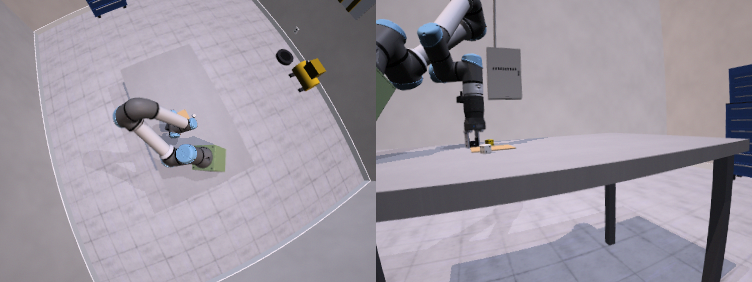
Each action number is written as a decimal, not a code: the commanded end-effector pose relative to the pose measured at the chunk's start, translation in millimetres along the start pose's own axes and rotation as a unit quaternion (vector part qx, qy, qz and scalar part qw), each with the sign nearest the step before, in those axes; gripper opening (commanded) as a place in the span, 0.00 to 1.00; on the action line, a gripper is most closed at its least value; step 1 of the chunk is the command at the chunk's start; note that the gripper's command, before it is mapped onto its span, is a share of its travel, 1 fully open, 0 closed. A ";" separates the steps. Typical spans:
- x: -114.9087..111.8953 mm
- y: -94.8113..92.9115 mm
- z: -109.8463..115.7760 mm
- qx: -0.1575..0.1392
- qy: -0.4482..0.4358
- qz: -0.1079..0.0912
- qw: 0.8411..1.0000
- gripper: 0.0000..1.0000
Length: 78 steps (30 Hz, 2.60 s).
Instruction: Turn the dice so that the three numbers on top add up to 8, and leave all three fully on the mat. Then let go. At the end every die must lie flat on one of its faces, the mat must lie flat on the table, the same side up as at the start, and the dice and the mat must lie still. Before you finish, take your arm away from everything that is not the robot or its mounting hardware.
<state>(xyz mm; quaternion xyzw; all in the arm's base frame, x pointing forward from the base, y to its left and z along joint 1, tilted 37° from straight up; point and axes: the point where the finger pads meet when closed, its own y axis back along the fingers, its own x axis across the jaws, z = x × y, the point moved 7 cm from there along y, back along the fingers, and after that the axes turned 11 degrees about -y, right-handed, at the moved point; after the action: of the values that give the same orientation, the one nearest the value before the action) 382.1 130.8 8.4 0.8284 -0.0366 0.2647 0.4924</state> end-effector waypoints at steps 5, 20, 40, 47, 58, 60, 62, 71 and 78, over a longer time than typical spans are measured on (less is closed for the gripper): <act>0.2 0.2 0.1 0.000 0.000 0.000 1.000 0.79; 0.2 0.2 0.1 0.000 0.000 0.000 1.000 0.79; 0.2 0.2 0.1 0.000 0.000 0.000 1.000 0.49; 0.2 0.2 0.1 0.000 0.000 0.000 1.000 0.49; 0.2 0.2 0.1 0.000 0.000 0.000 1.000 0.49; 0.2 0.2 0.1 0.000 0.000 0.000 1.000 0.49; 0.2 0.3 0.1 0.000 0.000 0.000 1.000 0.49; 0.2 5.3 0.1 0.000 0.000 0.000 1.000 0.49; 0.2 12.7 0.1 0.000 0.000 0.000 1.000 0.49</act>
<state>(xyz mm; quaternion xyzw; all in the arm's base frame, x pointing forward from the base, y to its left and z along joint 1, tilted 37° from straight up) 379.5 126.7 14.8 0.8283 -0.0368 0.2648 0.4924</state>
